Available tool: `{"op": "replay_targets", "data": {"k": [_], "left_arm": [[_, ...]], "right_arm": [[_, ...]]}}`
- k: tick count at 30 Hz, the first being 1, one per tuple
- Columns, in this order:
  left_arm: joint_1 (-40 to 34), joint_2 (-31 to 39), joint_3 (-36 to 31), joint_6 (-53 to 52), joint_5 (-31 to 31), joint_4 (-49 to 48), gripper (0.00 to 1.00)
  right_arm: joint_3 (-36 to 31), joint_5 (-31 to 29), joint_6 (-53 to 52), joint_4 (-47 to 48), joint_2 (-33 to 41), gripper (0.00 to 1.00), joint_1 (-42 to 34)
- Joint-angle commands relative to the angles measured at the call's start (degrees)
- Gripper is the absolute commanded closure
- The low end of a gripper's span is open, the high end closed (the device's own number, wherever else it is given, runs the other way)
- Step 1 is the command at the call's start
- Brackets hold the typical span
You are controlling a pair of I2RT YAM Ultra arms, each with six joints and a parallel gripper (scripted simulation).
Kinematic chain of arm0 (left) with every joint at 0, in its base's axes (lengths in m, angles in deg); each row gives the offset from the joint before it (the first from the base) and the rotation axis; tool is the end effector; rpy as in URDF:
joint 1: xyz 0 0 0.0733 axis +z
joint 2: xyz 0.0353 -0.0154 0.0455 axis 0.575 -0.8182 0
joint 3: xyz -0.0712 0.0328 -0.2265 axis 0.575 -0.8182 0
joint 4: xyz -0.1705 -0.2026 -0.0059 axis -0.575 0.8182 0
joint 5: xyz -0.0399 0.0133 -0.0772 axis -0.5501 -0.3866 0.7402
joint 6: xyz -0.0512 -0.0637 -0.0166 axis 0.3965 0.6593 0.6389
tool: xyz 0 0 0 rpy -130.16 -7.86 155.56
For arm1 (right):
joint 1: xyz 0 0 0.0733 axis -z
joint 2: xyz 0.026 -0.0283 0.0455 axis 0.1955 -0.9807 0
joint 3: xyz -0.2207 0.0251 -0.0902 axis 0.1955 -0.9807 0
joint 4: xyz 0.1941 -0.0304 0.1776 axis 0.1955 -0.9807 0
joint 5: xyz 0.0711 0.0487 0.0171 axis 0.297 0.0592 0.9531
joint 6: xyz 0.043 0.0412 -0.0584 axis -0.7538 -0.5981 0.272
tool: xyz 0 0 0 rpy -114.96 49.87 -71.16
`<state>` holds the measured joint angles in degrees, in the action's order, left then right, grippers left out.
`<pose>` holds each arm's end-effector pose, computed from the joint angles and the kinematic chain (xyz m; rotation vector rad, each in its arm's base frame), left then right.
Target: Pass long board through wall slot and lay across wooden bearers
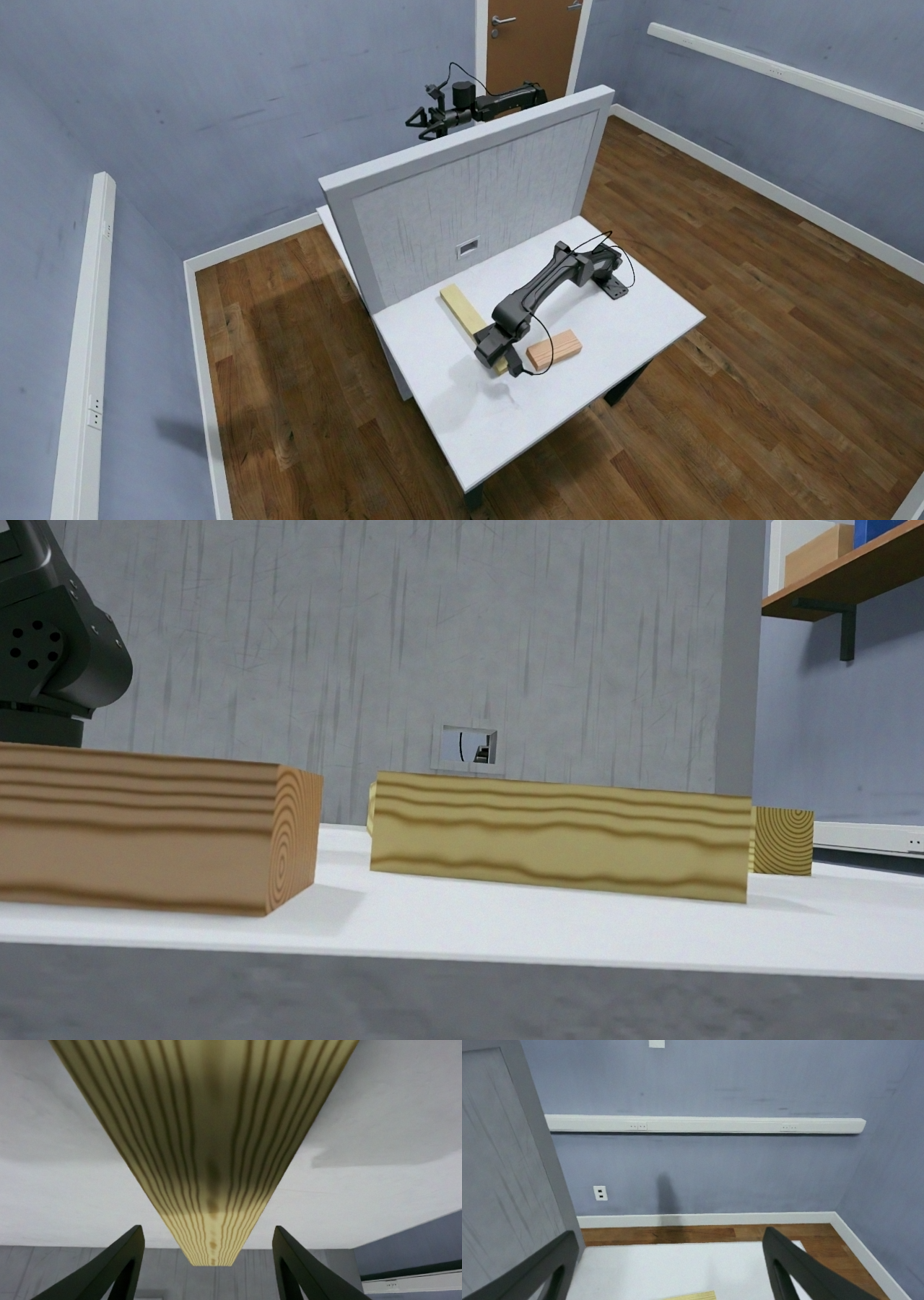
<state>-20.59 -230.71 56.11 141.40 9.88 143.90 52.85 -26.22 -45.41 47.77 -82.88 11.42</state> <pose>0.4534 0.0830 0.1278 2.0037 -1.8848 0.5071 0.2961 0.0000 0.3791 0.0054 1.5688 -0.0032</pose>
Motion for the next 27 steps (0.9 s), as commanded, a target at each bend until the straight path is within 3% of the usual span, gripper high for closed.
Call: {"op": "replay_targets", "data": {"k": [1,27], "left_arm": [[0.76,2.63,0.51,0.30,0.31,0.49,0.28],[0.92,1.85,1.23,0.50,0.50,0.33,0.28]], "right_arm": [[0.11,0.23,0.01,-0.88,0.61,0.00,-0.67],[0.11,0.23,0.01,-0.88,0.61,0.00,-0.67]]}}
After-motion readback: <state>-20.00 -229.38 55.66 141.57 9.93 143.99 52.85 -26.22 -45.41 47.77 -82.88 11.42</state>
